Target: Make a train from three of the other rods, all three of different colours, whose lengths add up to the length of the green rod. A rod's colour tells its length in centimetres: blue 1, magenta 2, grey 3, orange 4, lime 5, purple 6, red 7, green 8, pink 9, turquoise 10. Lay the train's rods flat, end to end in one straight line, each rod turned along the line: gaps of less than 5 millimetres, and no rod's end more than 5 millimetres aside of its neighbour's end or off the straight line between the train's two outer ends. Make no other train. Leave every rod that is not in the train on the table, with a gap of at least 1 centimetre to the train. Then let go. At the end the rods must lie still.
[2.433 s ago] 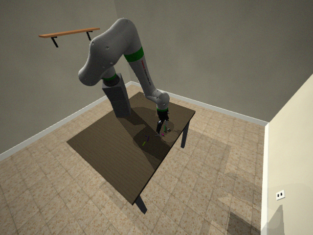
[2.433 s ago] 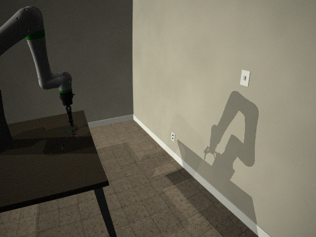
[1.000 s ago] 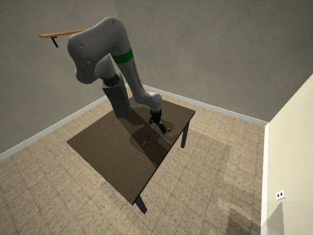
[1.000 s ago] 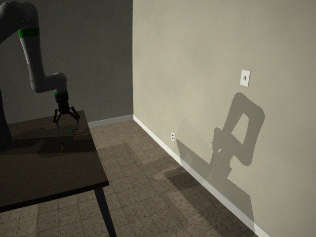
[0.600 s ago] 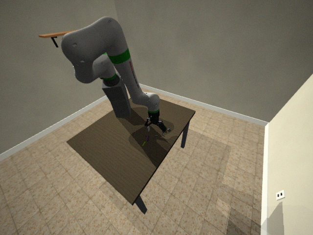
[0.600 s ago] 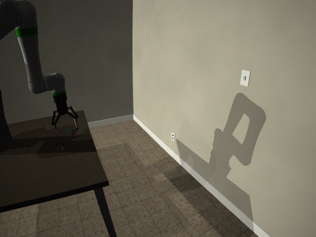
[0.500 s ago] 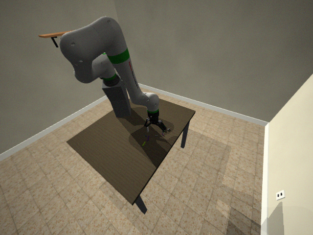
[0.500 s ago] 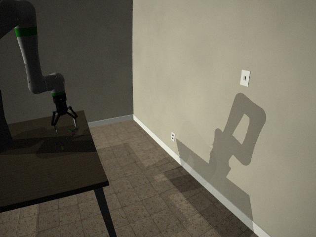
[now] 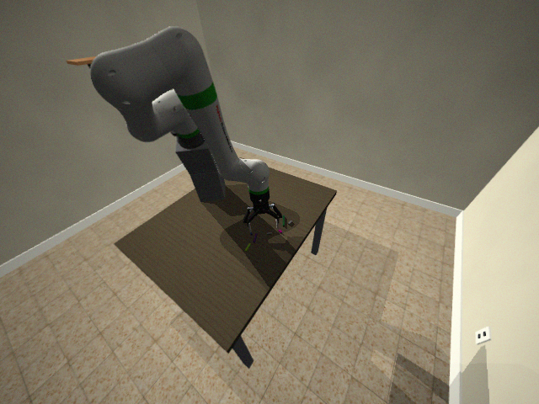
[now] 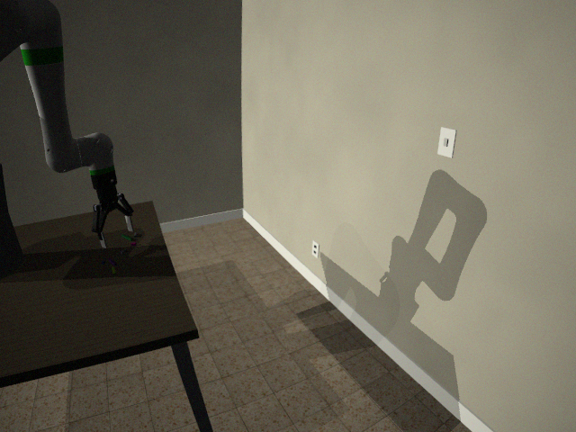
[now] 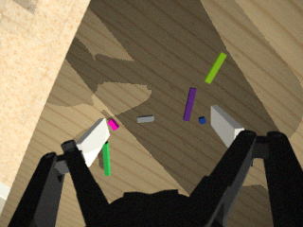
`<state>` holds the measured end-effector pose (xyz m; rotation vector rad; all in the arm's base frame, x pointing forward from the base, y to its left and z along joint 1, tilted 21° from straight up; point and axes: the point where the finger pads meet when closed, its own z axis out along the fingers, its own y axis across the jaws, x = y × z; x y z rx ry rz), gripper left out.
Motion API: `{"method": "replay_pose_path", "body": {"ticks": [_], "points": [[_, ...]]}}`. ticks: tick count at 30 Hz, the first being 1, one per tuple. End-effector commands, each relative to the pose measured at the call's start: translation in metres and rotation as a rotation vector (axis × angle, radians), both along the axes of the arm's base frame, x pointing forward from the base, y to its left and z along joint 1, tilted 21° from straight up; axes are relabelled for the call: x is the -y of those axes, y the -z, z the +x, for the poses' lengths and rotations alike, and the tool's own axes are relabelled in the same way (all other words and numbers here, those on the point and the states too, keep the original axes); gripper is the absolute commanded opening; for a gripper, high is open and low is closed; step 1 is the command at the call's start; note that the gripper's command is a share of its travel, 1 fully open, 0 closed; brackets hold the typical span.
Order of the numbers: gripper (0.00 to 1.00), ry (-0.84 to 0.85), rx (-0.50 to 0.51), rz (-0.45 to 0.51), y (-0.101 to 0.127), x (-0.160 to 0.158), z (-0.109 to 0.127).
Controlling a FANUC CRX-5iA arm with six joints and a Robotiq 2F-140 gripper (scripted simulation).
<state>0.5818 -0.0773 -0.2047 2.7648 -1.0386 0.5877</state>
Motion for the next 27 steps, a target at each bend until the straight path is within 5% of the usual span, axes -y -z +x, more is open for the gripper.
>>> {"method": "replay_pose_path", "body": {"ticks": [1,27], "points": [[1.00,-0.118,-0.056,-0.040,-0.001,0.003,-0.004],[1.00,-0.867,-0.264,-0.274,-0.002,0.021,-0.039]]}}
